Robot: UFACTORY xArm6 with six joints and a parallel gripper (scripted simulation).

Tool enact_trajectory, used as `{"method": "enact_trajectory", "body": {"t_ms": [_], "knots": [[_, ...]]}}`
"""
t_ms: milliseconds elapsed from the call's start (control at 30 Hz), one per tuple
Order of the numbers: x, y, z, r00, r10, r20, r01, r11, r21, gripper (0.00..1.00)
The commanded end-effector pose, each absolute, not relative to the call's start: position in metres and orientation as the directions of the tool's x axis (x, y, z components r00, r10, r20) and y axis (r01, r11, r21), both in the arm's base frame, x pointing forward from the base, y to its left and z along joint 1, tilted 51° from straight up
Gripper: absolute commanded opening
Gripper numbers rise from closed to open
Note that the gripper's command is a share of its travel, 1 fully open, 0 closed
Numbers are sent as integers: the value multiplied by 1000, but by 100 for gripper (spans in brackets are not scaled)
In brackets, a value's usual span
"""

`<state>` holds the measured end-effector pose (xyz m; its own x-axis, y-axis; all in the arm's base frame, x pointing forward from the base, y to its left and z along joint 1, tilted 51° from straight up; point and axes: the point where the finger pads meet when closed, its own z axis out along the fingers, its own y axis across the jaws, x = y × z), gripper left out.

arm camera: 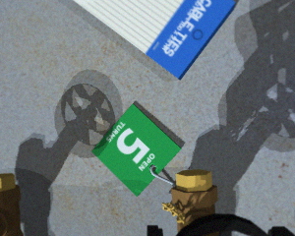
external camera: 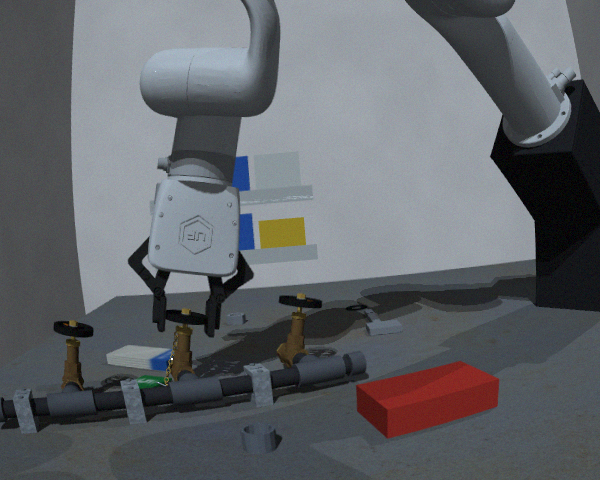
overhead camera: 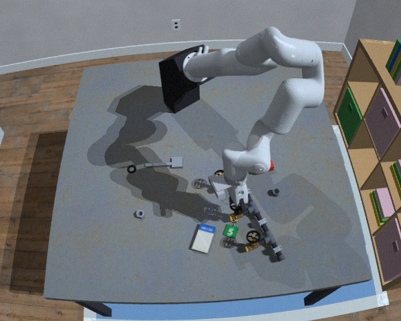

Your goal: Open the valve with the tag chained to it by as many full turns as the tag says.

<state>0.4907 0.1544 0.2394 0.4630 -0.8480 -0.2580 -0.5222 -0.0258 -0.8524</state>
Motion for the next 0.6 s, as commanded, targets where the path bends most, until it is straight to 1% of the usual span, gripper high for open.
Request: {"method": "enact_trajectory", "body": {"t_ms": [0, 233, 333, 500, 567], "knots": [[491, 154, 240, 506, -844, -177, -471, -98, -877, 0], [491, 154, 240, 630, -769, 113, -284, -363, -887, 0], [491, 154, 240, 669, -696, 262, -174, -488, -855, 0], [491, 154, 240, 696, -554, 457, -11, -645, -765, 0], [491, 154, 240, 696, -554, 457, -11, -645, -765, 0]]}}
